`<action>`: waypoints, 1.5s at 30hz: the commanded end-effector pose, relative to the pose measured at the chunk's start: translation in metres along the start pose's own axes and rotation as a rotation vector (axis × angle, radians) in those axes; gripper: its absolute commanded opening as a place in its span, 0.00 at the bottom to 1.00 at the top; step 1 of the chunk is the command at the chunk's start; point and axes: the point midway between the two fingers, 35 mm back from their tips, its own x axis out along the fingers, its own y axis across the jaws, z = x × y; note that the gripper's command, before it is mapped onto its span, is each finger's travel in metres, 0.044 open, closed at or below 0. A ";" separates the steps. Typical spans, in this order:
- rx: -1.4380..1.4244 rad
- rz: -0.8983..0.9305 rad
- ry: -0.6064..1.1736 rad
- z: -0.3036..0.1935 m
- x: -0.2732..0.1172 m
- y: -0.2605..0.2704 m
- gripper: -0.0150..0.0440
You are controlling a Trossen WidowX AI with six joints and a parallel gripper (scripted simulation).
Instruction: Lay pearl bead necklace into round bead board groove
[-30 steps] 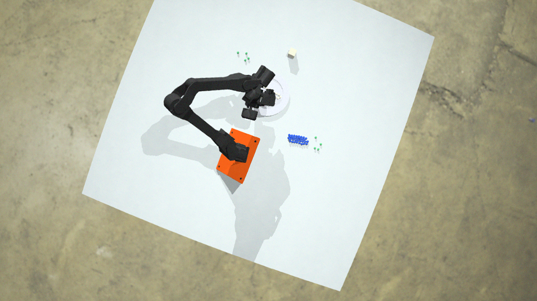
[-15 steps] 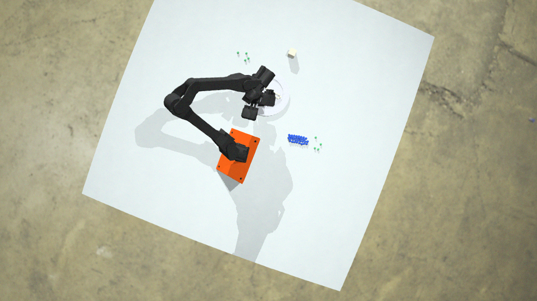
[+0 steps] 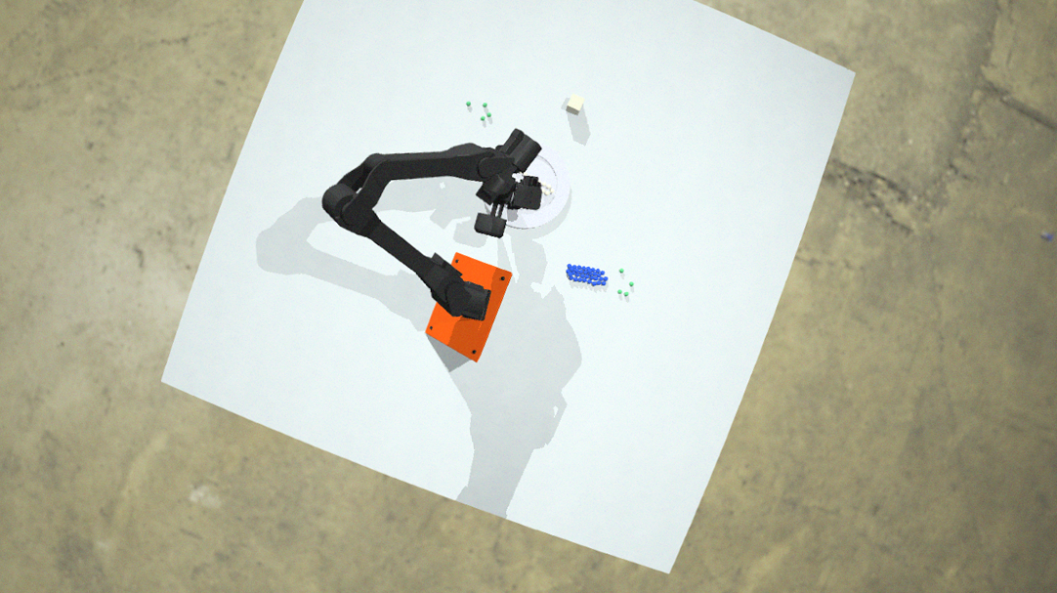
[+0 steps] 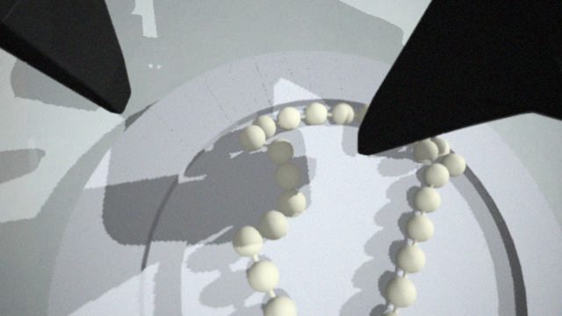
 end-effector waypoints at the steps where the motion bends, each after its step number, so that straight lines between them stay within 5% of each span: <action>1: -0.001 0.000 -0.004 0.001 -0.001 0.000 1.00; 11: -0.001 0.000 -0.004 0.001 -0.001 0.000 1.00; 23: -0.851 -0.002 -0.006 0.007 -0.032 0.016 0.47; 45: -0.866 0.003 -0.011 0.007 -0.025 0.018 0.46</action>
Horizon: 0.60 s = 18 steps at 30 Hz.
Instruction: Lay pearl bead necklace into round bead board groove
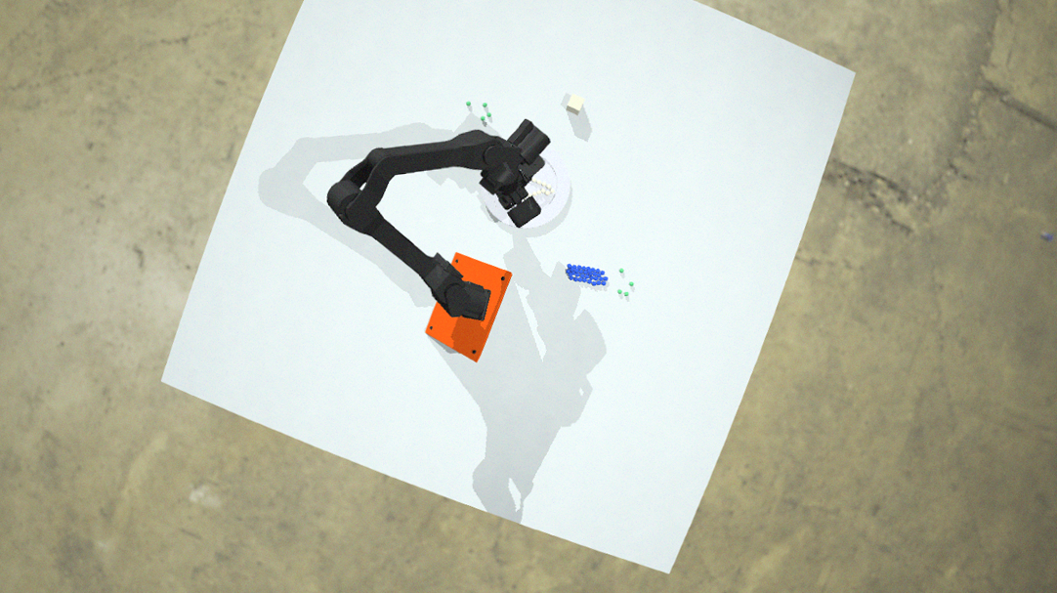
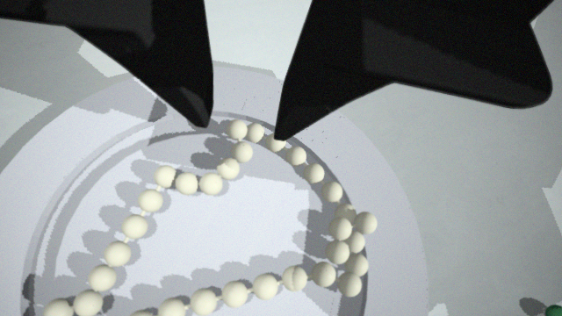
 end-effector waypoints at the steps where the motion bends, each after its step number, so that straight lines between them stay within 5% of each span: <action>1: 0.000 0.002 -0.004 0.001 -0.001 0.000 0.46; 18: 0.001 0.001 0.002 0.000 0.025 0.000 0.46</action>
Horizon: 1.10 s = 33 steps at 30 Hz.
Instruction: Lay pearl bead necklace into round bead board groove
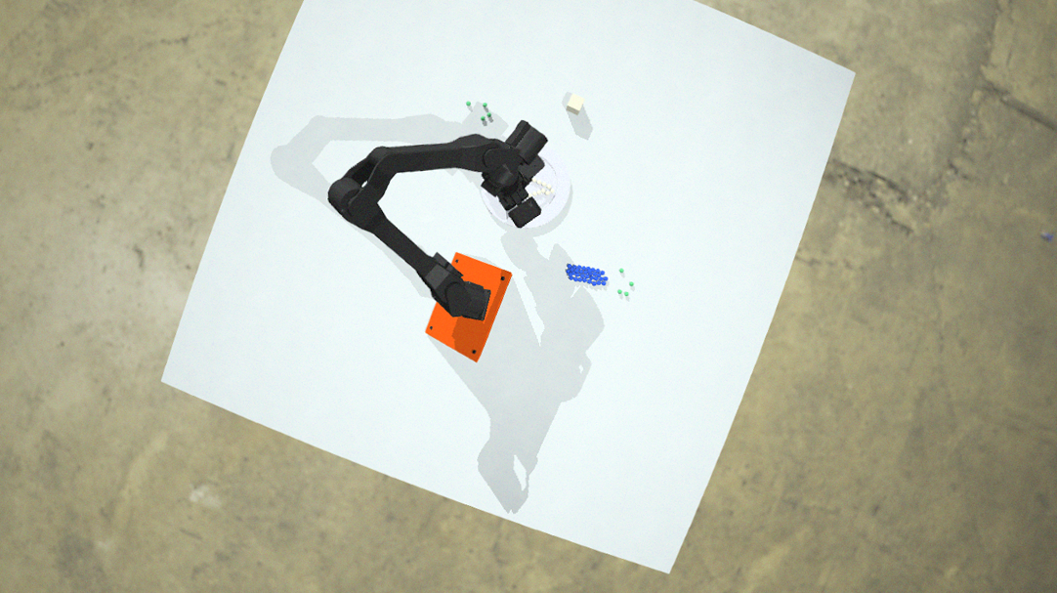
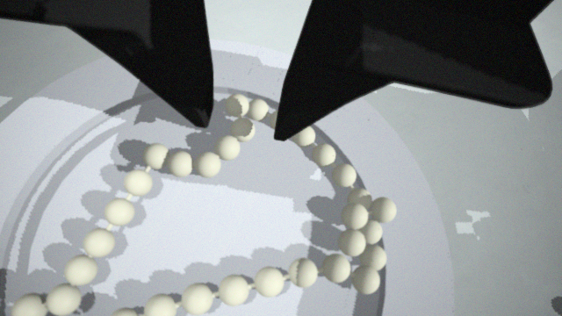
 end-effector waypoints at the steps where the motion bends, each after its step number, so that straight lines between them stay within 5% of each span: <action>1: 0.005 0.003 0.007 -0.002 0.008 0.000 0.46; 8: 0.005 0.003 0.008 -0.003 0.014 -0.001 0.46; 13: 0.001 -0.001 0.005 -0.002 0.011 0.000 0.25; 33: 0.001 -0.001 0.005 -0.002 0.011 0.000 0.25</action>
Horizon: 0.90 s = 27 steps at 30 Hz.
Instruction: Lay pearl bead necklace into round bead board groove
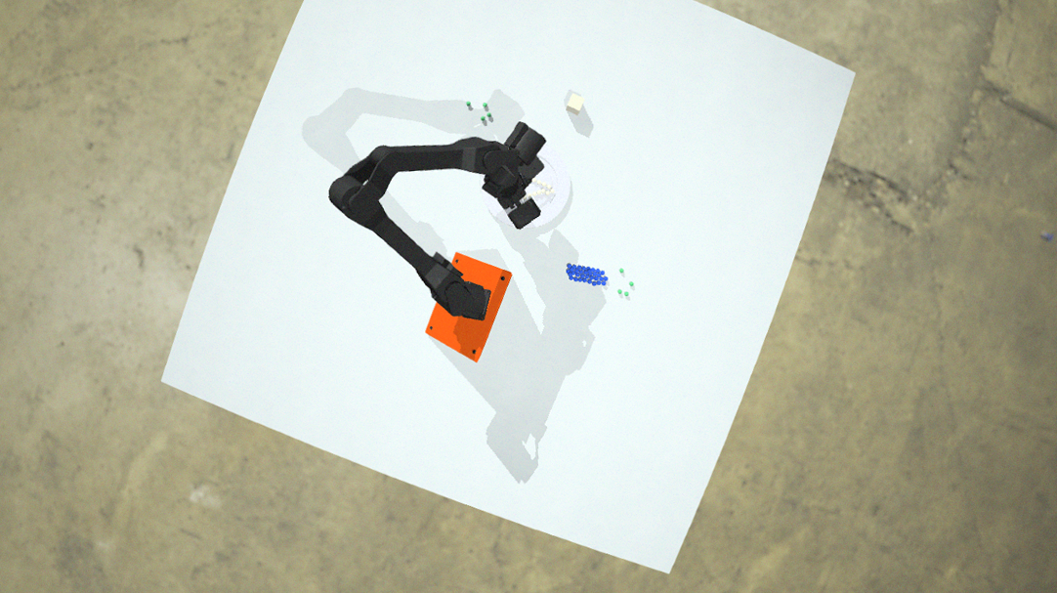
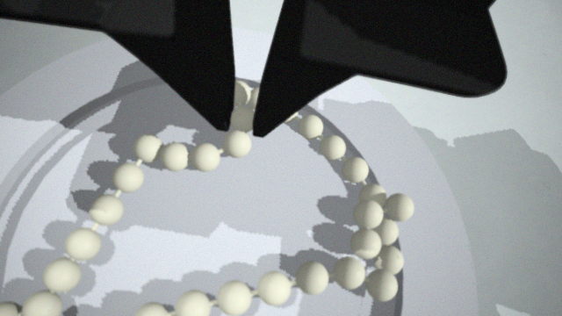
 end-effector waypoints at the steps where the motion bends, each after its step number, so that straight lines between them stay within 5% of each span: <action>1: -0.001 0.000 -0.001 0.000 0.000 0.000 0.25; 27: 0.004 0.003 0.003 -0.016 -0.006 -0.020 0.25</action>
